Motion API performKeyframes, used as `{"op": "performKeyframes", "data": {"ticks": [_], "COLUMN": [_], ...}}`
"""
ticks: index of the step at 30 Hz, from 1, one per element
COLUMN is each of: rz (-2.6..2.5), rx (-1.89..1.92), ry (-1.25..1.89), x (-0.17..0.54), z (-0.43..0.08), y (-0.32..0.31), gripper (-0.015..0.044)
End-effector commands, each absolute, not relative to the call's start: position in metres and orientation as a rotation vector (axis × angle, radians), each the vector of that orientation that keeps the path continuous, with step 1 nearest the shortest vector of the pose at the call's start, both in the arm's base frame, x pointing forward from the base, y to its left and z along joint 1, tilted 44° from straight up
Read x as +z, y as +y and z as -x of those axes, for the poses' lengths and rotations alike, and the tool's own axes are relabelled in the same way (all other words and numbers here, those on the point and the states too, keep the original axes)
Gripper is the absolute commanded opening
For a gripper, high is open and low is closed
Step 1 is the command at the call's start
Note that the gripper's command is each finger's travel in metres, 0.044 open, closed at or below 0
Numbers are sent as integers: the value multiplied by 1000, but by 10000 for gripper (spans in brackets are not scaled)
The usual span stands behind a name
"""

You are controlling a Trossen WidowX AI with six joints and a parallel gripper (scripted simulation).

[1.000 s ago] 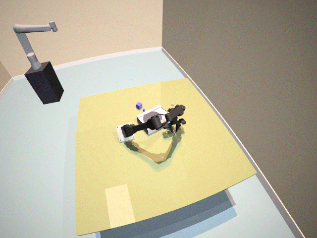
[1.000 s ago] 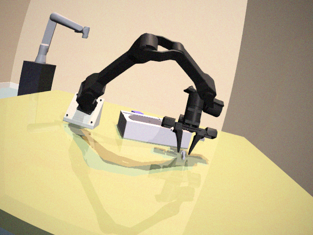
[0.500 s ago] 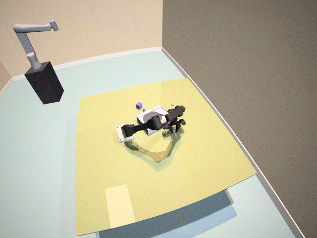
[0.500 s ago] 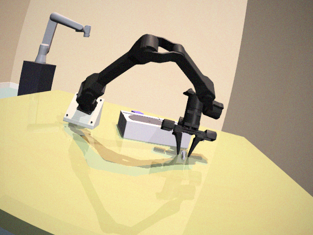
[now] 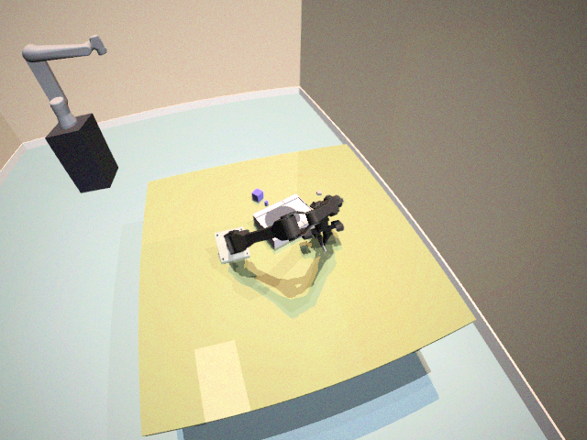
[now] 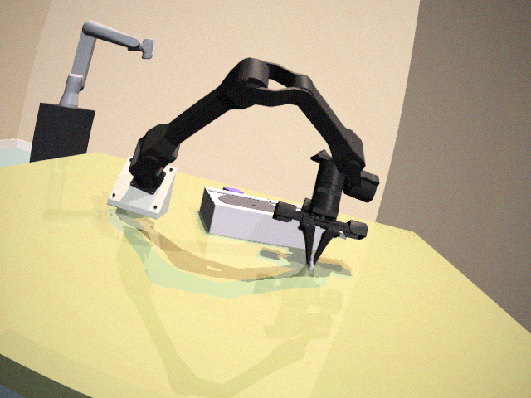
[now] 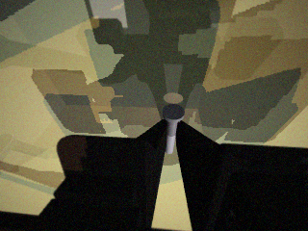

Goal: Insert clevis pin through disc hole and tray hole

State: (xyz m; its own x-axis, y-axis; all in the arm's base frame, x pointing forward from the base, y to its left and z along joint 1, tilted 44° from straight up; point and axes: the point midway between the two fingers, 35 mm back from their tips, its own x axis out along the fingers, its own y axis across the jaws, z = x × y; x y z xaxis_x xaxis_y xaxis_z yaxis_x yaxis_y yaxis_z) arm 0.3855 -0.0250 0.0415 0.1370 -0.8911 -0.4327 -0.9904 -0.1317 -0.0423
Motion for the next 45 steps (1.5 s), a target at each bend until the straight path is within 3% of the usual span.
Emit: {"op": "performKeyframes", "data": {"ticks": [1,37,45], "rz": [2111,2111,2098], "rx": [439,448,617], "ry": [1825,1822,1736], "x": [42,87,59], "z": [-386,-377,-342], "y": [-25,20,65], "gripper": [0,0,0]}}
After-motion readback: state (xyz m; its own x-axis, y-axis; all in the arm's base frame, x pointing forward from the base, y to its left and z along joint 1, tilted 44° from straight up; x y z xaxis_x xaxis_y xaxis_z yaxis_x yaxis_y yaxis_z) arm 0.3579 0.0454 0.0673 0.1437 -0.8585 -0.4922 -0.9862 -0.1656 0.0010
